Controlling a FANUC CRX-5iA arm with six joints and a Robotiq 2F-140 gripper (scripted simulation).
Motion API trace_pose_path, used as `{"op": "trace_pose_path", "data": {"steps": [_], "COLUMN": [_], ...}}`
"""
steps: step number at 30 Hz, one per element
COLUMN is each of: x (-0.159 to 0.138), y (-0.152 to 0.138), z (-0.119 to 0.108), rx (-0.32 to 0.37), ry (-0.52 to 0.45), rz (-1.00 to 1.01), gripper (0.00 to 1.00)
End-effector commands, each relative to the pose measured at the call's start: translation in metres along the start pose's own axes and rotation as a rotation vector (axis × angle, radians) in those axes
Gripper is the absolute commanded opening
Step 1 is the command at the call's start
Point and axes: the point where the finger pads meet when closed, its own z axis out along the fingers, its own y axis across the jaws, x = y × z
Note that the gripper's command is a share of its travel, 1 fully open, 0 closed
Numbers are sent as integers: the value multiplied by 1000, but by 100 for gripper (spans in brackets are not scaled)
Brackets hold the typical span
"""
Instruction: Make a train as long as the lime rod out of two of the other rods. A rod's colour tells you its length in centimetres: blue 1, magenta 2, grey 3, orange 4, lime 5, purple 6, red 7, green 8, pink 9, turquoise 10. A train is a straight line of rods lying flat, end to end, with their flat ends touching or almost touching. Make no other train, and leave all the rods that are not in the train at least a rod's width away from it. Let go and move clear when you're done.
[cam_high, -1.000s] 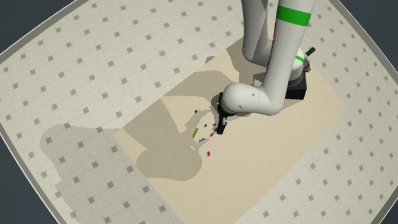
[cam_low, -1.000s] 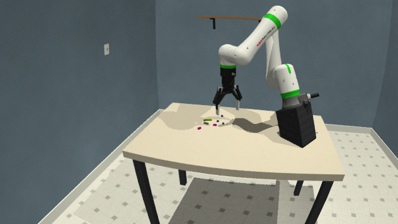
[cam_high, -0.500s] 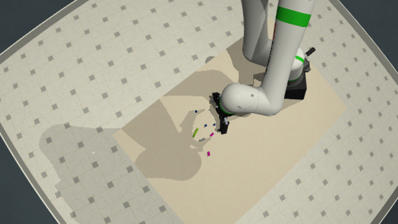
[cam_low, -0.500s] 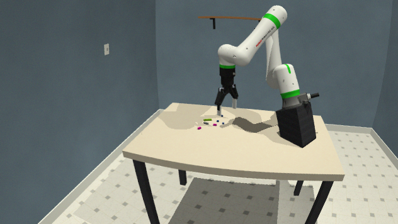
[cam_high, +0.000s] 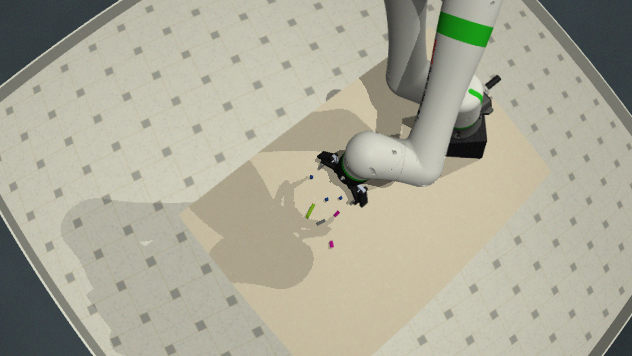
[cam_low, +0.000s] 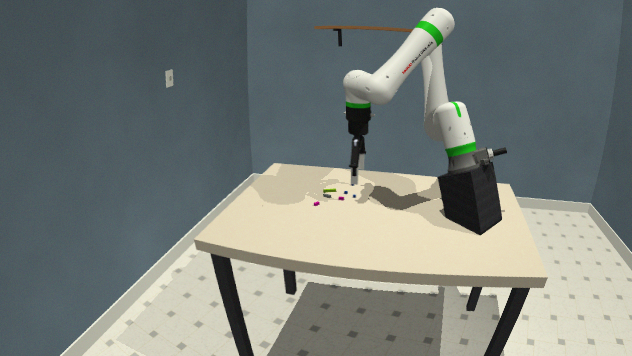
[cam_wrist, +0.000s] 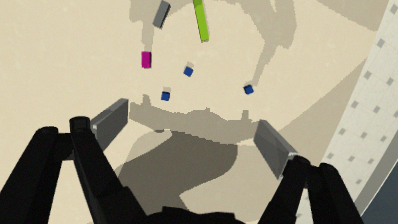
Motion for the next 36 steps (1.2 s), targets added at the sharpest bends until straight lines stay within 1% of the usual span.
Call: {"op": "trace_pose_path", "data": {"steps": [1,7,9,11,18,21,36], "x": [4,9,9,12,17,18,18], "y": [4,10,10,13,19,20,20], "z": [0,1,1,1,1,1,1], "rx": [20,20,20,21,21,21,21], "ry": [-12,-10,-10,-9,-8,-7,-7], "rz": [-166,-379,-379,-506,-732,-762,-763], "gripper": [100,100,100,100,100,100,100]}}
